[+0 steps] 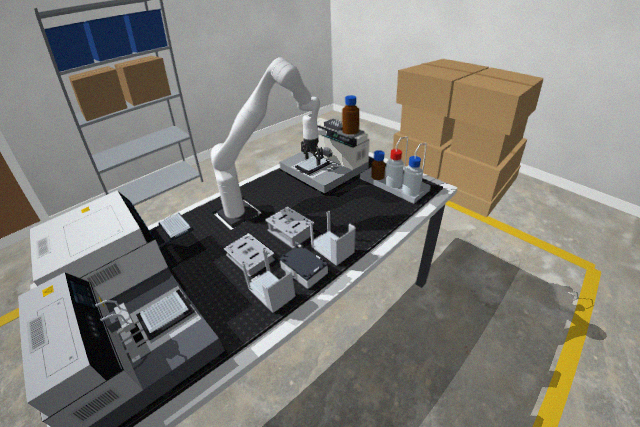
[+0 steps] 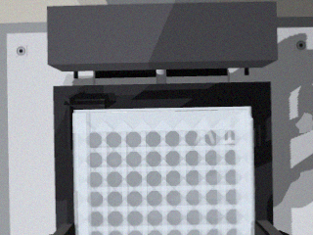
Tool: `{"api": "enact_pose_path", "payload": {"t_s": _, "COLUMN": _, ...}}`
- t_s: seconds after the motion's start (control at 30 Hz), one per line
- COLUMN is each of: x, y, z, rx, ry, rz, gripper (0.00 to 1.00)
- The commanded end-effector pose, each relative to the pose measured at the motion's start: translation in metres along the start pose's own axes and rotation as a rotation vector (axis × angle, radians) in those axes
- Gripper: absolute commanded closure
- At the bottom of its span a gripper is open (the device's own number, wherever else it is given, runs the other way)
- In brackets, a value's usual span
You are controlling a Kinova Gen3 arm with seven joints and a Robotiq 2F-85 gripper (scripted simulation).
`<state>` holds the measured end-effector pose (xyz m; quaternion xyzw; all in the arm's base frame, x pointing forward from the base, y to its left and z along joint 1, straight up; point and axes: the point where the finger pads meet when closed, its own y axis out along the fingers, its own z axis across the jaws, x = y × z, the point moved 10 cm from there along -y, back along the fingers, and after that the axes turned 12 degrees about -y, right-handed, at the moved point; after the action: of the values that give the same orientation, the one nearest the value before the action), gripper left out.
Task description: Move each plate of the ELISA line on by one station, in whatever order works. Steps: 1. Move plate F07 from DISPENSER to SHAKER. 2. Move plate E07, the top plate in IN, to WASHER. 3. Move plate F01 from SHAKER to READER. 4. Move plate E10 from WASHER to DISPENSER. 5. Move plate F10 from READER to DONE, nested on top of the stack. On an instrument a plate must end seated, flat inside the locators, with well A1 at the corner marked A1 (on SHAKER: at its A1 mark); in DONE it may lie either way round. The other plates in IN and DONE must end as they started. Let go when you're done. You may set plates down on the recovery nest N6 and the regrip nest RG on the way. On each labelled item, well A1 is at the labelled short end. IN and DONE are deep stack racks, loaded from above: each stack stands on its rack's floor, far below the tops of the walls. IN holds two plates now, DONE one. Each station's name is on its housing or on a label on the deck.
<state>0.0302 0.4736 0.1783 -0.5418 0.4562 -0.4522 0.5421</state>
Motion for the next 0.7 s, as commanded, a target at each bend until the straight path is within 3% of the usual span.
{"api": "enact_pose_path", "payload": {"t_s": 0.0, "x": -0.0004, "y": -0.0020, "z": 0.0001, "rx": 0.001, "ry": 0.000, "rz": 0.002, "gripper": 0.06}}
{"api": "enact_pose_path", "payload": {"t_s": 0.67, "x": -0.0004, "y": -0.0080, "z": 0.0000, "rx": 0.001, "ry": 0.000, "rz": 0.002, "gripper": 0.06}}
